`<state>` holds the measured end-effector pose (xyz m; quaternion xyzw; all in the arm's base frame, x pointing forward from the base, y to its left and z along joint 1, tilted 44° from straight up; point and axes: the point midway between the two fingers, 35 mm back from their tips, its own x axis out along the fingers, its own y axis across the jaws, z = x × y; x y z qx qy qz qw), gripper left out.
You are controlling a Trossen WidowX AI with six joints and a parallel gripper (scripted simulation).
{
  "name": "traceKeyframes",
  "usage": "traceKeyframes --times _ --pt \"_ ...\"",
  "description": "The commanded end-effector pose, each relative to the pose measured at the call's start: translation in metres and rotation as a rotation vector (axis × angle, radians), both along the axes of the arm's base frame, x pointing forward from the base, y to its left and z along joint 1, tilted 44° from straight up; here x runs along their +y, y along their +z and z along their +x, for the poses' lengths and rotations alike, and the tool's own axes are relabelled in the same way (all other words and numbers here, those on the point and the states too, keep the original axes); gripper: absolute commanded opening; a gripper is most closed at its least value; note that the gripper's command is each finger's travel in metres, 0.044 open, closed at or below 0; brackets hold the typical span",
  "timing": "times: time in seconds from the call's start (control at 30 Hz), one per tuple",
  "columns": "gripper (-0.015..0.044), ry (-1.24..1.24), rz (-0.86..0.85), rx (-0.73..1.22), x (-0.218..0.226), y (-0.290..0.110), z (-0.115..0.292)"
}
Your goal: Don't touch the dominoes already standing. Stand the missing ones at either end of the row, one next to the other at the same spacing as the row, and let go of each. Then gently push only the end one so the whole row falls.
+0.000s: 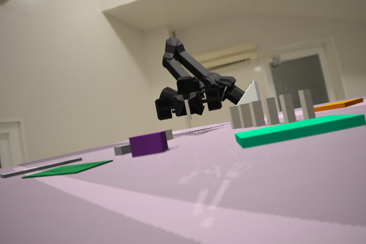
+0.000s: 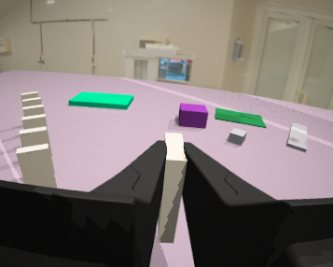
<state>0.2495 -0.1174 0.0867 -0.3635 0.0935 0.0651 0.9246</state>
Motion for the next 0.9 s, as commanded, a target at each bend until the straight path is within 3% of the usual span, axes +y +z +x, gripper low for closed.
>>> traceKeyframes --times 0.0,0.87 --pt "0.0021 0.003 0.000 0.001 -0.004 -0.007 -0.002" --pt "0.0021 0.000 0.006 -0.008 -0.017 -0.031 -0.012"
